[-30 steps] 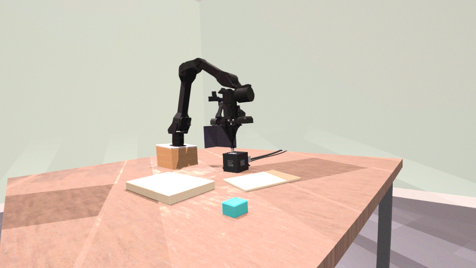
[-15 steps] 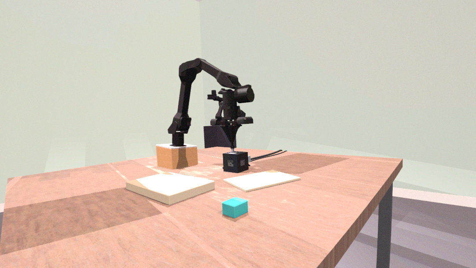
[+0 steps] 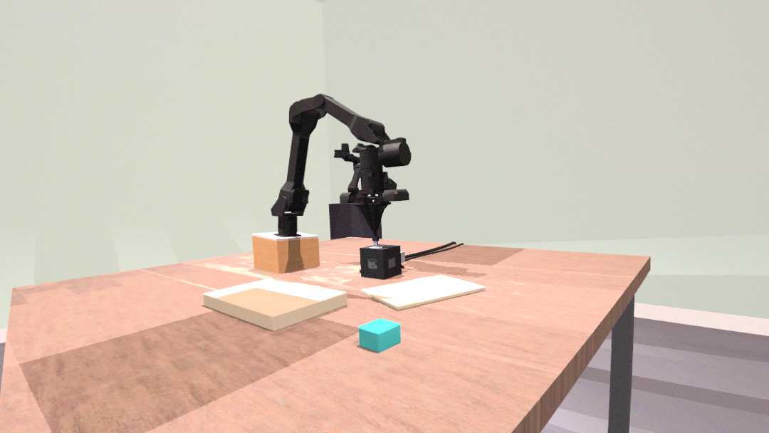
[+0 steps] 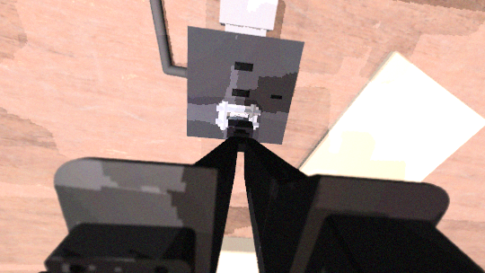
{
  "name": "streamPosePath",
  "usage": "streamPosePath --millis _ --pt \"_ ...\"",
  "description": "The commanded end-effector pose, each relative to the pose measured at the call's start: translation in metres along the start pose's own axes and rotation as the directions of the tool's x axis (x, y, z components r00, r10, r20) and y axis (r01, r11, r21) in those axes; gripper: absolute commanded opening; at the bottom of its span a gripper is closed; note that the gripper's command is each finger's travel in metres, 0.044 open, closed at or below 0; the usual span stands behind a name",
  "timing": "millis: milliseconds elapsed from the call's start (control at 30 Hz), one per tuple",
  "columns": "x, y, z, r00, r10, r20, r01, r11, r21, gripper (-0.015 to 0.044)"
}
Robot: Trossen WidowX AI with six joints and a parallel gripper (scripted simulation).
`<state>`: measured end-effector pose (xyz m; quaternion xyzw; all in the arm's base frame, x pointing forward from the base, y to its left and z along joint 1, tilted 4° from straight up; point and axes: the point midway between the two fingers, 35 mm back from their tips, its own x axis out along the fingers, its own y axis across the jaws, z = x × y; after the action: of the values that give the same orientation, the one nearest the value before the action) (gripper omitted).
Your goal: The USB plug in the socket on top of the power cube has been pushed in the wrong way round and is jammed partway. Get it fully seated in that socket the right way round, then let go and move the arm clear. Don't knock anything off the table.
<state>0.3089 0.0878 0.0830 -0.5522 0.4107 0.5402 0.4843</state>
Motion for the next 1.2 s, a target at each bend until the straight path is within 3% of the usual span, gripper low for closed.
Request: streamPosePath --millis 0,1167 --pt "0.0019 0.0004 0.0 1.0 0.003 0.0 -0.003 1.0 0.005 0.0" --pt "0.0061 0.0004 0.0 1.0 0.003 0.0 -0.003 1.0 0.005 0.0"
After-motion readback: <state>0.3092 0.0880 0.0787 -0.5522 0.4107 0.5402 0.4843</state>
